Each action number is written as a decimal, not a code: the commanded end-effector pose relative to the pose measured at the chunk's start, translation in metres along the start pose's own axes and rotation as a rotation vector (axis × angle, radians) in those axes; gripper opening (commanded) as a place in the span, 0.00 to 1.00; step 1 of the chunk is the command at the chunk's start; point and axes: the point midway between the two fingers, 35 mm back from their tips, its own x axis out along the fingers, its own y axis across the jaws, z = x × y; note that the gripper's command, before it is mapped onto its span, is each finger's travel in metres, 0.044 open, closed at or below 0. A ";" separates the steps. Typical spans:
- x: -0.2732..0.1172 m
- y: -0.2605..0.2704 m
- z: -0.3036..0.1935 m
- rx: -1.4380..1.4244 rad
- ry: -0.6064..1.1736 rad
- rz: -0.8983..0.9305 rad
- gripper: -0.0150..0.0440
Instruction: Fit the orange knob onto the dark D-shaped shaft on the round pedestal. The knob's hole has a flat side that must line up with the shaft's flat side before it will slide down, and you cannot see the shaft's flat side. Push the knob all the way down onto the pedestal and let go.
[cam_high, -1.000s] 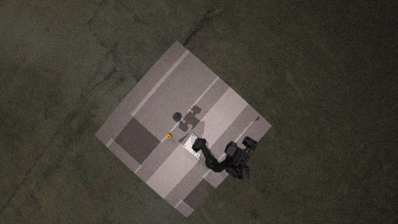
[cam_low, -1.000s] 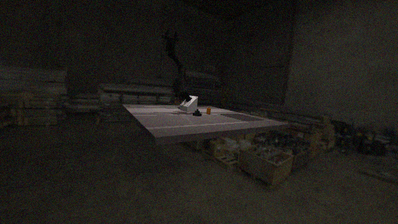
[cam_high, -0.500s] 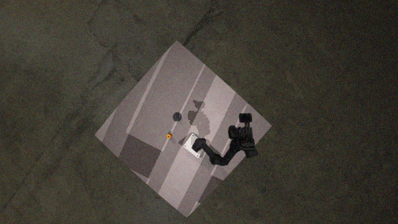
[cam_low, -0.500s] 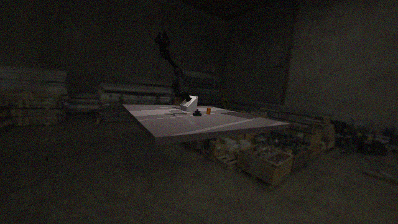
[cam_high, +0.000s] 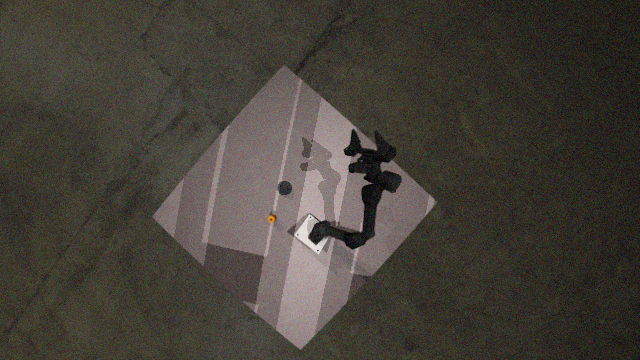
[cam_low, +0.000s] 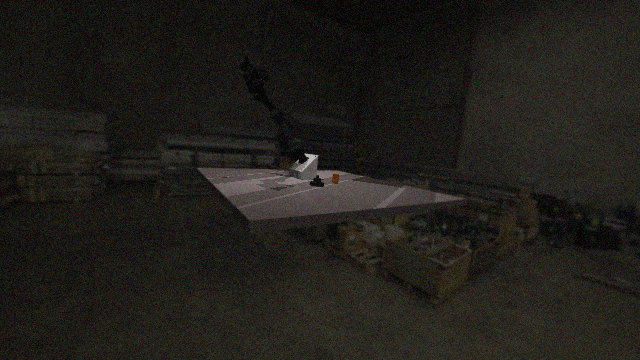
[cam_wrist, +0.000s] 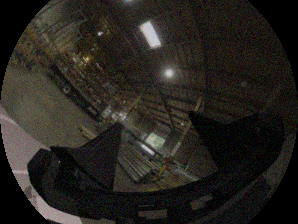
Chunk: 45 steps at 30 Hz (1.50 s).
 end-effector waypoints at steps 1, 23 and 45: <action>0.016 0.055 -0.013 0.214 0.040 0.110 1.00; 0.003 0.410 0.102 1.229 0.501 0.988 1.00; -0.266 0.568 0.296 0.870 1.438 1.647 1.00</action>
